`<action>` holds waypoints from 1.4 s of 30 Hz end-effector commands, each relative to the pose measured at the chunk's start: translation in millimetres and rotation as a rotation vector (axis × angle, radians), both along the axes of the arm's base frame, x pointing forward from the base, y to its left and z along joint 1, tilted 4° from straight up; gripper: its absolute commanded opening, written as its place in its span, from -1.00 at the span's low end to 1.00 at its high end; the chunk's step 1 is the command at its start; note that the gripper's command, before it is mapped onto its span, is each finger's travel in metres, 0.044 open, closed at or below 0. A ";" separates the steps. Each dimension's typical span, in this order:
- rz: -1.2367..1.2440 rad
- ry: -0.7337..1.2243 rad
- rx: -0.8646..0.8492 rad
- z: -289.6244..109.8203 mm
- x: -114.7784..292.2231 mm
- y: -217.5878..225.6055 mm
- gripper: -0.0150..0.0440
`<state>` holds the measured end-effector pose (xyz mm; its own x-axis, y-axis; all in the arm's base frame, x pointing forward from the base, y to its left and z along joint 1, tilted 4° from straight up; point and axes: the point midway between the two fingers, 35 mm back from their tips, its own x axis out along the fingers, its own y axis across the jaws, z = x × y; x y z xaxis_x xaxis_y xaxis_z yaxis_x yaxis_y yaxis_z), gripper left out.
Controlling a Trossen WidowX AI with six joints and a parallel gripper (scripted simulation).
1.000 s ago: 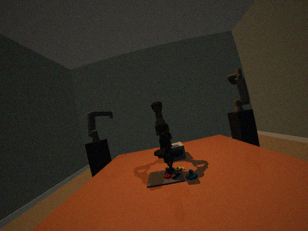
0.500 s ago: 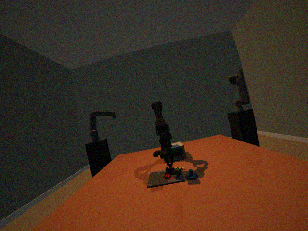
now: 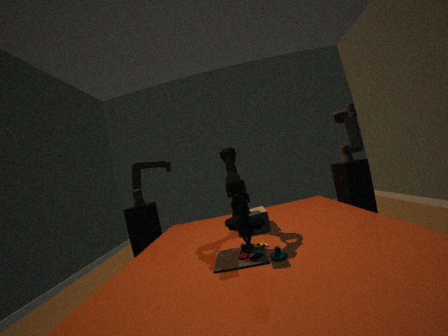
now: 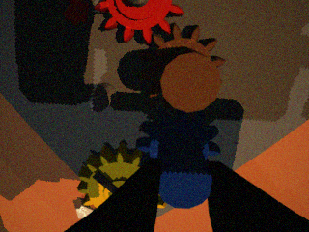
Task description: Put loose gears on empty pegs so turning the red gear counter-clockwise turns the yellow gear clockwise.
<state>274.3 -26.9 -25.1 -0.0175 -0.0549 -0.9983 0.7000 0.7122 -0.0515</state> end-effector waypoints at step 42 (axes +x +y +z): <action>0.134 0.010 0.003 -3.3 -0.4 -0.5 -0.49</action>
